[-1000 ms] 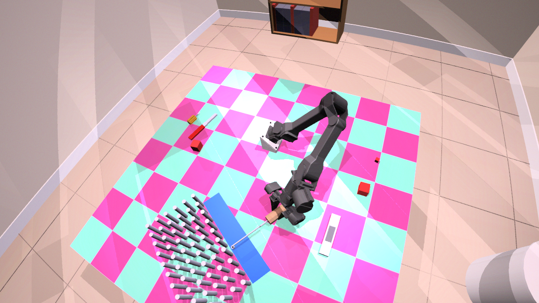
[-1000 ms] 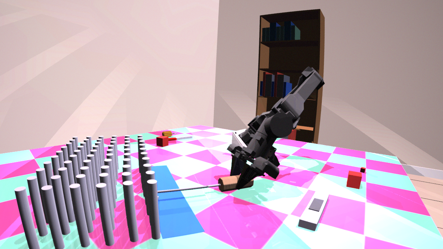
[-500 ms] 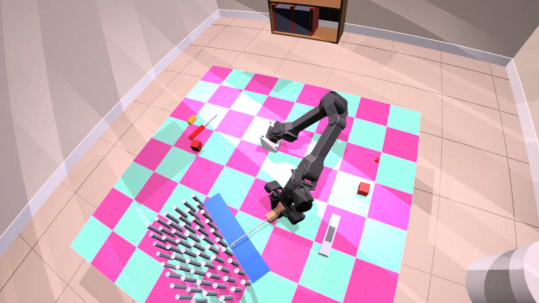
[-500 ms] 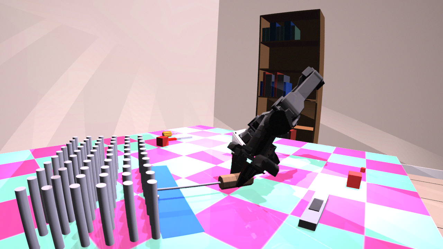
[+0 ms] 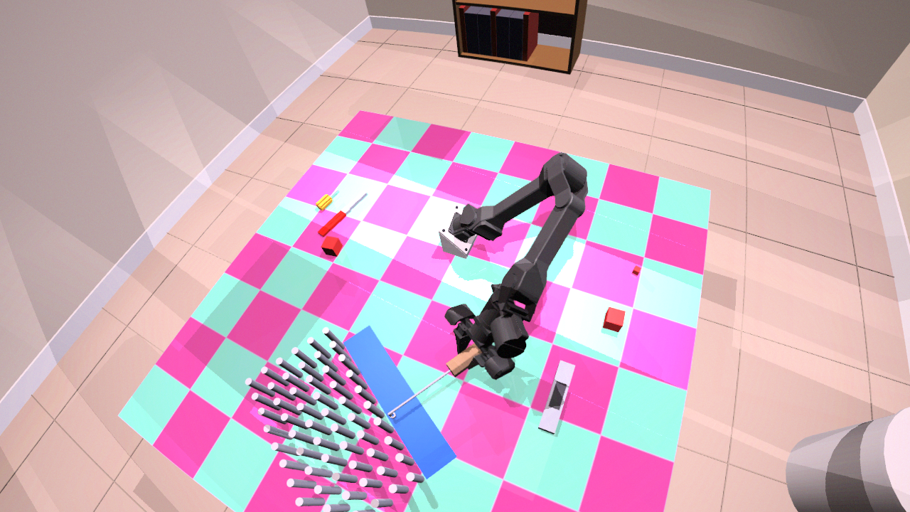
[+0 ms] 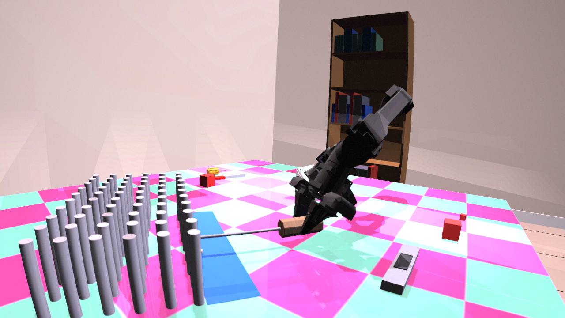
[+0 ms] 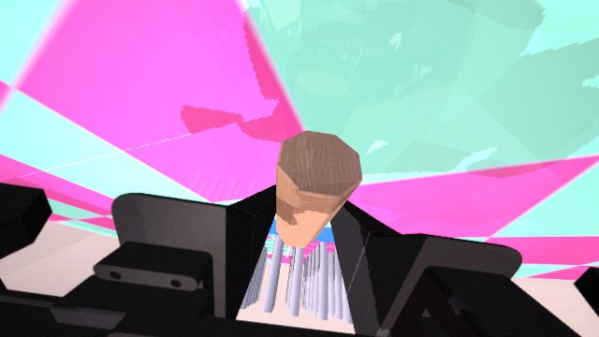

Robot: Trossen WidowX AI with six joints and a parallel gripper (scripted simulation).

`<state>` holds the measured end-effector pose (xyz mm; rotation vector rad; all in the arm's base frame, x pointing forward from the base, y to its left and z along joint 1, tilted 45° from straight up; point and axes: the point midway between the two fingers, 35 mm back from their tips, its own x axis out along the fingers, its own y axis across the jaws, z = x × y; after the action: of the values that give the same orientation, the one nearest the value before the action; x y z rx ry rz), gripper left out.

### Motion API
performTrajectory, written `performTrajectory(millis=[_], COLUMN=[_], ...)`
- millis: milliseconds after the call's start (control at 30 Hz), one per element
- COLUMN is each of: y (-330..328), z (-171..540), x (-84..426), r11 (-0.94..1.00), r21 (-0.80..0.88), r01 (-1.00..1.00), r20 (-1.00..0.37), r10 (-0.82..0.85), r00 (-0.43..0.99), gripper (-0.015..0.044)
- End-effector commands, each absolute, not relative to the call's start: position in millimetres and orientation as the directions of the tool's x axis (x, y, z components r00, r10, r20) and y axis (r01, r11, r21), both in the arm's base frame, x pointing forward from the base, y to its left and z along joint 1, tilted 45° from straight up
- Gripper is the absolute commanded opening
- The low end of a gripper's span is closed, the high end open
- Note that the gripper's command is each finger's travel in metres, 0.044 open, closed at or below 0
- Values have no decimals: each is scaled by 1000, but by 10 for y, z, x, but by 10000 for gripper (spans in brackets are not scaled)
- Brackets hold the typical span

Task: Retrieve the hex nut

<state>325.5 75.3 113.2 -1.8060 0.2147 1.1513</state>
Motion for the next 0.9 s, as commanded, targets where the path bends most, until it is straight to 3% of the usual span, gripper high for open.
performTrajectory(millis=[0,400,867], y=[747,838,430], z=[1195,1353,1746], x=[3243,2889,2944], r11=[-536,-531,-543], r21=[-626,-623,-612], r01=[-567,-574,-576], r20=[-772,-775,-783], r10=[318,317,311], r00=[551,547,539], gripper=[0,0,0])
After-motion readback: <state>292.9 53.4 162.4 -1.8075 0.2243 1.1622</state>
